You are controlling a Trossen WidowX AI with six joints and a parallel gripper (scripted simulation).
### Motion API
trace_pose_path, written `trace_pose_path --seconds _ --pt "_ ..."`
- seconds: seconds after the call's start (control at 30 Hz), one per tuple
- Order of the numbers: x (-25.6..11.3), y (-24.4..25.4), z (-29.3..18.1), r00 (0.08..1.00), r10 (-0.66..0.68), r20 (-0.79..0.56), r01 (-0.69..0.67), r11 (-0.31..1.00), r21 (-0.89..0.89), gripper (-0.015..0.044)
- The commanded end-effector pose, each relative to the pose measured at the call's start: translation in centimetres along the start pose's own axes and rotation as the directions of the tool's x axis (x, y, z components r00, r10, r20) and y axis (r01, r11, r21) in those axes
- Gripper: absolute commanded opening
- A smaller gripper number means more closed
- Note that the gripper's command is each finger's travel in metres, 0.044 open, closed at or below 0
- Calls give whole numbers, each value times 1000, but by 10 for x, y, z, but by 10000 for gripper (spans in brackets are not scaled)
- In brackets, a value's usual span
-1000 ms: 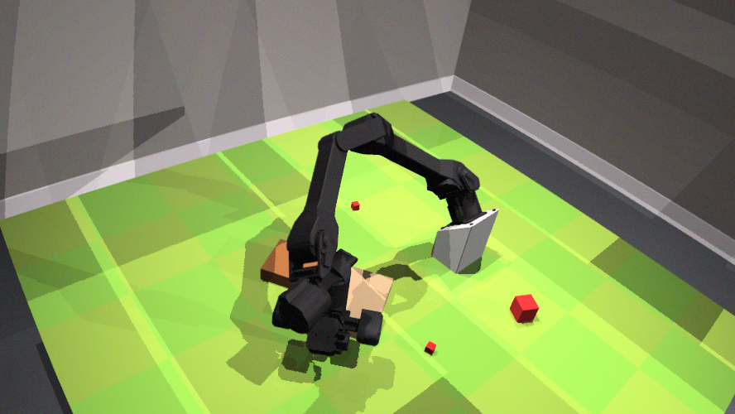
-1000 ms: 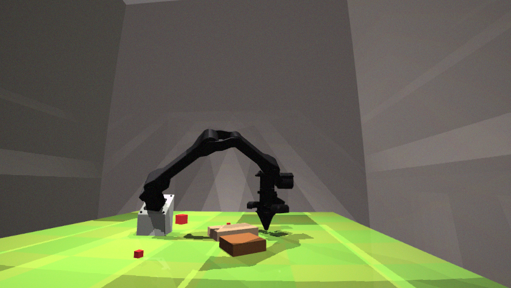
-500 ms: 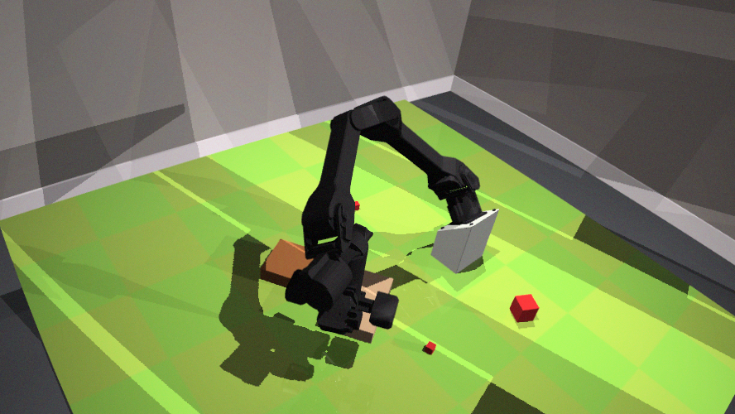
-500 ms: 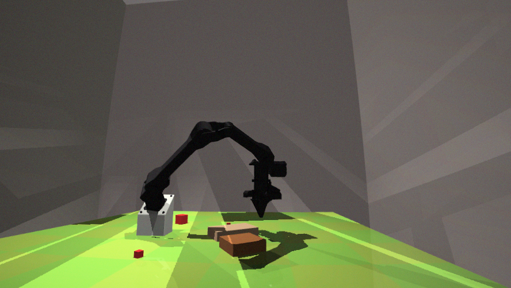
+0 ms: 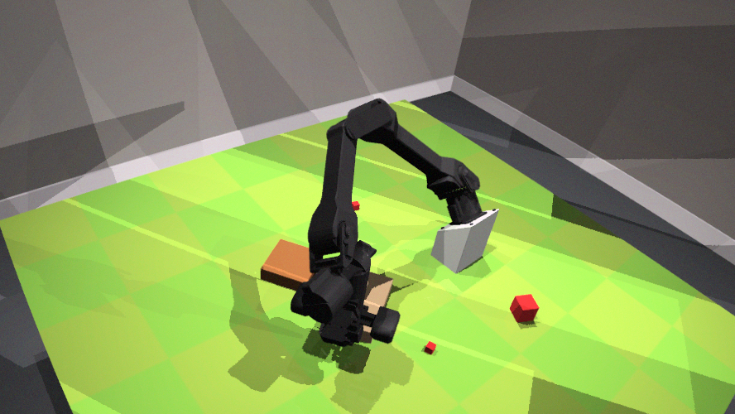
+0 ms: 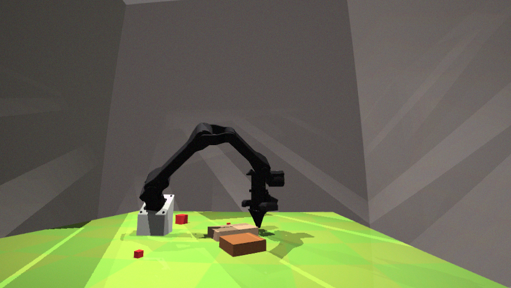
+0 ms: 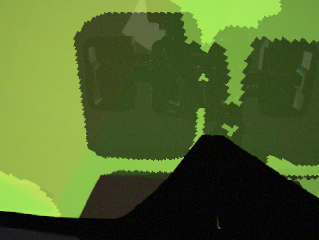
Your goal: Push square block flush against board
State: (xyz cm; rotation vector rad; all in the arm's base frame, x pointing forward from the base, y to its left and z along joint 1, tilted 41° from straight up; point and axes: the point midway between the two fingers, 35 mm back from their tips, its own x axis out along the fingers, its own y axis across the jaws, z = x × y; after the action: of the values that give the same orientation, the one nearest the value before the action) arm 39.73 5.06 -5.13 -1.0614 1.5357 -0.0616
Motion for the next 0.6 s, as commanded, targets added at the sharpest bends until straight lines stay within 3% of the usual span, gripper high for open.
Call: trace_pose_path --seconds 0.0,0.57 --pt "12 3 -1 1000 -5 -2 5 1000 -12 0" --pt "12 2 -23 1000 -5 -3 5 1000 -13 0"
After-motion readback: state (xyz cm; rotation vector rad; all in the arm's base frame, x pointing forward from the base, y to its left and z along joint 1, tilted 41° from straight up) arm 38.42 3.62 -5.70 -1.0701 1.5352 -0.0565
